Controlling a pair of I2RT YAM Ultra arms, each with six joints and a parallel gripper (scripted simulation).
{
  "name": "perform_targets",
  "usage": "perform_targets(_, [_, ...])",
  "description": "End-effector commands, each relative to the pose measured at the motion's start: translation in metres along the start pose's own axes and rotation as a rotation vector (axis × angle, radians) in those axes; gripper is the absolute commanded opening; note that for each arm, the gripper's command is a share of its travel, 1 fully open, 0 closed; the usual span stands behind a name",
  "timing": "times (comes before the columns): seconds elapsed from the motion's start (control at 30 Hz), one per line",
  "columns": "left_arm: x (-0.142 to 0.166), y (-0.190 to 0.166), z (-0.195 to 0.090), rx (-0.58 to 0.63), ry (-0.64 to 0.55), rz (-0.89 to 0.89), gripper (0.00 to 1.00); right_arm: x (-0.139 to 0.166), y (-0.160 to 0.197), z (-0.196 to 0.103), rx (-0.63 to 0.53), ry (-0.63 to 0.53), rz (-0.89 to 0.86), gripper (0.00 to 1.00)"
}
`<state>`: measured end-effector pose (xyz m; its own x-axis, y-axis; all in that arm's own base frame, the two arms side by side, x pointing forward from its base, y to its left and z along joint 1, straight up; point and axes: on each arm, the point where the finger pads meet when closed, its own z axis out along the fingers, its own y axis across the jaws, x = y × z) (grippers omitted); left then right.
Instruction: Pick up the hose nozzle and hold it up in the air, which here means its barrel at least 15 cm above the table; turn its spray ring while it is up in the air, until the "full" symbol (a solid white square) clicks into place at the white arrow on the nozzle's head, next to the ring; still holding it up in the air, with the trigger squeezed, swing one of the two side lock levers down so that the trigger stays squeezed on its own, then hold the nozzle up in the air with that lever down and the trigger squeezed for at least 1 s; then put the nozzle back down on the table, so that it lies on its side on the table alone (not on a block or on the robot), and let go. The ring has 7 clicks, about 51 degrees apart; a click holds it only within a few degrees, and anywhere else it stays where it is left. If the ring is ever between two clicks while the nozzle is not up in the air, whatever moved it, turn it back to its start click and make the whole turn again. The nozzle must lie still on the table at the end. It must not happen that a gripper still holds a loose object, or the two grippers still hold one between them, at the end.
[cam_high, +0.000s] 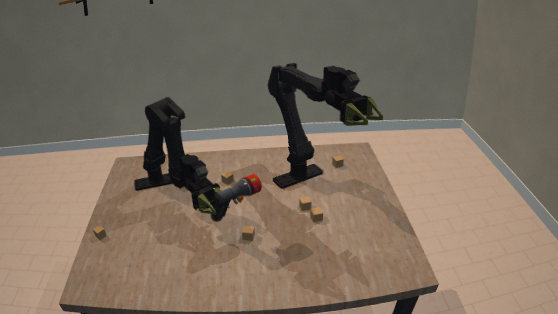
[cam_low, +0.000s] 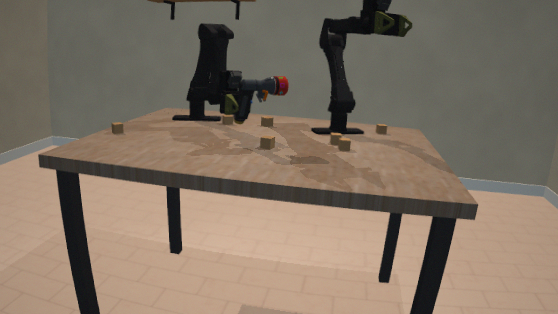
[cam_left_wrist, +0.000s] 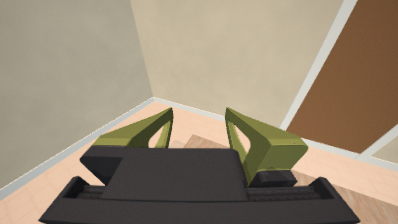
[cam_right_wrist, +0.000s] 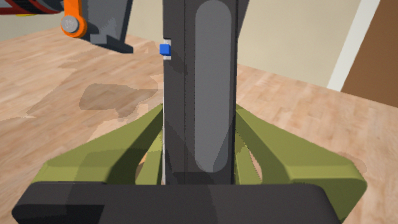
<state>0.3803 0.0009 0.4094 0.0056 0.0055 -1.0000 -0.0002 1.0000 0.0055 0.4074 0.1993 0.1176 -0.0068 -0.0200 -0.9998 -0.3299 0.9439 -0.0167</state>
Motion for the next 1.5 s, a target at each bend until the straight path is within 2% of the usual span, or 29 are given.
perform_targets(0.0, [-0.021, -0.001, -0.009, 0.005, -0.04, 0.003, 0.63, -0.055, -0.006, 0.004, 0.017, -0.172, 0.049, 0.36])
perform_targets(0.53, [-0.021, -0.001, -0.009, 0.005, -0.04, 0.003, 0.63, -0.056, -0.003, 0.005, 0.012, -0.176, 0.05, 0.36])
perform_targets(0.83, [-0.021, -0.001, -0.009, 0.005, -0.04, 0.003, 0.63, -0.031, 0.0, 0.008, 0.004, -0.119, 0.038, 0.36])
perform_targets(0.9, [-0.021, -0.001, -0.009, 0.005, -0.04, 0.003, 0.63, -0.039, 0.0, 0.007, 0.002, -0.138, 0.041, 0.36])
perform_targets(1.1, [-0.021, -0.001, -0.009, 0.005, -0.04, 0.003, 0.63, -0.033, 0.0, 0.002, -0.001, -0.121, 0.038, 0.36])
perform_targets(1.13, [-0.021, -0.001, -0.009, 0.005, -0.04, 0.003, 0.63, -0.049, 0.001, 0.006, -0.001, -0.16, 0.045, 0.36])
perform_targets(1.47, [-0.021, -0.001, -0.009, 0.005, -0.04, 0.003, 0.63, -0.045, 0.002, 0.006, -0.004, -0.151, 0.043, 0.36])
